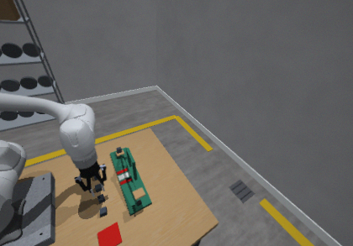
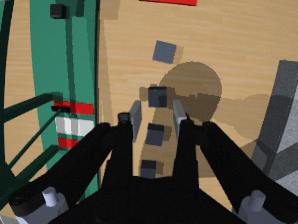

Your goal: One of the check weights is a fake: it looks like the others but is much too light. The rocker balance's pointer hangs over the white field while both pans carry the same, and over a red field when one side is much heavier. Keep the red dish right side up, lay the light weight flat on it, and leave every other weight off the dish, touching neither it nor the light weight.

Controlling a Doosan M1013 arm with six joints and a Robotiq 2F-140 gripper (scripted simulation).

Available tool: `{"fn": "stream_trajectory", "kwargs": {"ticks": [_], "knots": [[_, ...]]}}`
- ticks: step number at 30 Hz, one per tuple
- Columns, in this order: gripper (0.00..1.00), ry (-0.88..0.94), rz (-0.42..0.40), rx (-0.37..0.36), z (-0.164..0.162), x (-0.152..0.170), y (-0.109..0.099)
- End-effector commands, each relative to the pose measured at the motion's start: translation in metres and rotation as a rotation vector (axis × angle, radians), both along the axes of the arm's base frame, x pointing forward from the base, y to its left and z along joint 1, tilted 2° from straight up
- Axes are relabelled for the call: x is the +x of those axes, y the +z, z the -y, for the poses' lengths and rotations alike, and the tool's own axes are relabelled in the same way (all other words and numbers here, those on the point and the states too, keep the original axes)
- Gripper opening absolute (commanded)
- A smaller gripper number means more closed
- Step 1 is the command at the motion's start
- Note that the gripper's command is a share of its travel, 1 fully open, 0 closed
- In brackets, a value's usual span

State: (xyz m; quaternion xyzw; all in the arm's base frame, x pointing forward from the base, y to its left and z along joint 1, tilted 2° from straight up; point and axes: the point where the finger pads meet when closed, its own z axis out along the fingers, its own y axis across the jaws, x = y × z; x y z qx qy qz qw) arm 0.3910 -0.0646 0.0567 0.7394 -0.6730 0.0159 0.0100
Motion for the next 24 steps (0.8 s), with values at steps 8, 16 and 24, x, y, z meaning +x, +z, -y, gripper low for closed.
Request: {"fn": "stream_trajectory", "kwargs": {"ticks": [8, 16, 24], "knots": [[0.35, 0.0, 0.0, 0.0, 0.001, 0.0, -0.01], [0.35, 0.0, 0.0, 0.0, 0.001, 0.001, -0.022], [0.35, 0.0, 0.0, 0.0, 0.002, 0.001, -0.032]]}}
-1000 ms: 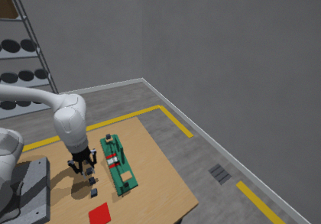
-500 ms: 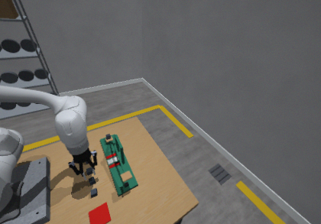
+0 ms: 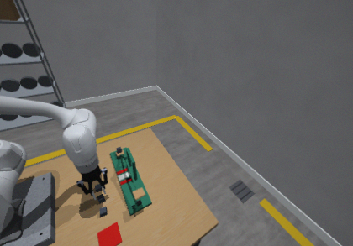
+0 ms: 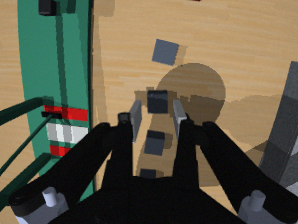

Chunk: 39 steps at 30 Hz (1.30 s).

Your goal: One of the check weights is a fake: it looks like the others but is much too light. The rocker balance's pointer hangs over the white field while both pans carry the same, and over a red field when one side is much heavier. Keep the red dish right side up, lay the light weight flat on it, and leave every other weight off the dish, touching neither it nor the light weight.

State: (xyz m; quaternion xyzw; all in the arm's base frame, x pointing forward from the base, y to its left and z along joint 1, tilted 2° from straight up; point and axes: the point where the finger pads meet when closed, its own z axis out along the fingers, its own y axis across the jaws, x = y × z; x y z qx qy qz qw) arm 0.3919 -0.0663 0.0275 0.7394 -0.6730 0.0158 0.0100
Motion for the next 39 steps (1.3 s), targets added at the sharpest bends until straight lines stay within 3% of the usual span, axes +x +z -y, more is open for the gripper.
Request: {"fn": "stream_trajectory", "kwargs": {"ticks": [1, 12, 39], "knots": [[0.35, 0.0, 0.0, 0.0, 0.0, 0.0, -0.004], [0.35, 0.0, 0.0, 0.0, 0.001, 0.0, -0.014], [0.35, 0.0, 0.0, 0.0, 0.001, 0.001, -0.017]]}}
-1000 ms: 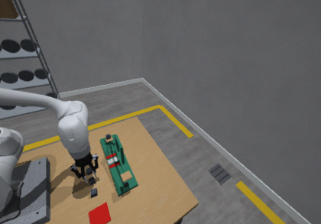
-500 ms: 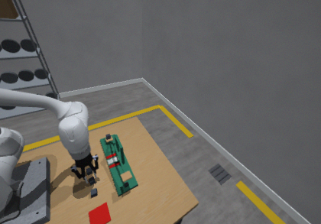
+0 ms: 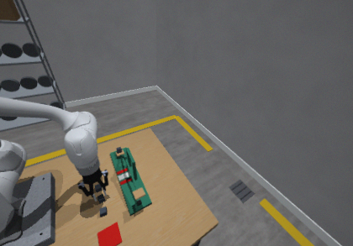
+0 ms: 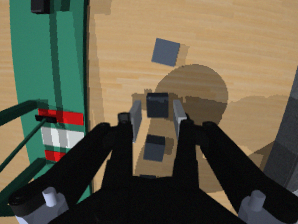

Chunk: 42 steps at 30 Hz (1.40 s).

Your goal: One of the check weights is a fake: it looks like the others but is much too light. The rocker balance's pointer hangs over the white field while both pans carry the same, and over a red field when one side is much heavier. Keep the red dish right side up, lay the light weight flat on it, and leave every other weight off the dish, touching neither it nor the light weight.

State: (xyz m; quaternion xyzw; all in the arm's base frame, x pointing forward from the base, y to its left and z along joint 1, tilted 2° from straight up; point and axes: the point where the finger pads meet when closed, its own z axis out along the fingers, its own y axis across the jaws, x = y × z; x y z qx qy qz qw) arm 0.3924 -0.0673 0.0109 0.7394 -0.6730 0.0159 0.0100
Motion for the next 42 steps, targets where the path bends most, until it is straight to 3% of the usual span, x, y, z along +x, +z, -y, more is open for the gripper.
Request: {"fn": "stream_trajectory", "kwargs": {"ticks": [1, 27, 42], "knots": [[0.35, 0.0, 0.0, 0.0, 0.0, 0.0, 0.0], [0.35, 0.0, 0.0, 0.0, 0.0, 0.0, -0.001], [0.35, 0.0, 0.0, 0.0, 0.001, 0.0, -0.027]]}}
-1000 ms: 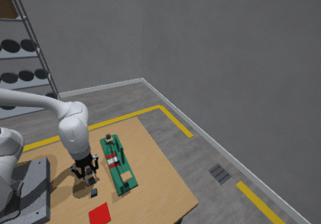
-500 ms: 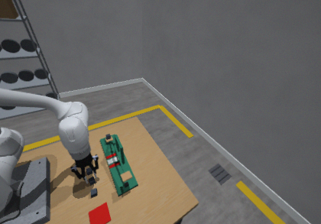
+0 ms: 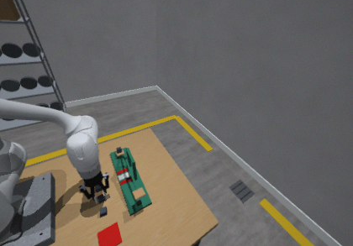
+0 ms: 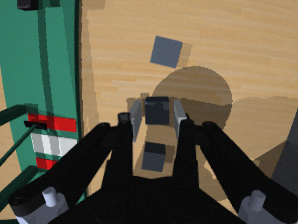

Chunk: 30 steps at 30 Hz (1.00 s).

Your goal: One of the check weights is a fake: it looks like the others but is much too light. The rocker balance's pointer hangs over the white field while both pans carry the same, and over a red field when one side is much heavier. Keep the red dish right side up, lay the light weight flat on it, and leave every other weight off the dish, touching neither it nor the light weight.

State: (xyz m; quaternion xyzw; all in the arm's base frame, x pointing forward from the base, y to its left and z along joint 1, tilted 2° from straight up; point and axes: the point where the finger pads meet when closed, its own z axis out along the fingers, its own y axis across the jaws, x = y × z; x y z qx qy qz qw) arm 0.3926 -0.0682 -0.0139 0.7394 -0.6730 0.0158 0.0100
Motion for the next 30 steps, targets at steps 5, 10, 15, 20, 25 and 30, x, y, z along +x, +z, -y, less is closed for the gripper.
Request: {"fn": "stream_trajectory", "kwargs": {"ticks": [5, 10, 15, 20, 25, 30], "knots": [[0.35, 0.0, 0.0, 0.0, 0.0003, 0.0002, -0.008], [0.35, 0.0, 0.0, 0.0, 0.0004, 0.0002, -0.0109], [0.35, 0.0, 0.0, 0.0, 0.0004, 0.0002, -0.011], [0.35, 0.0, 0.0, 0.0, 0.0004, 0.0002, -0.011], [0.35, 0.0, 0.0, 0.0, 0.0004, 0.0002, -0.011], [0.35, 0.0, 0.0, 0.0, 0.0004, 0.0002, -0.011]]}}
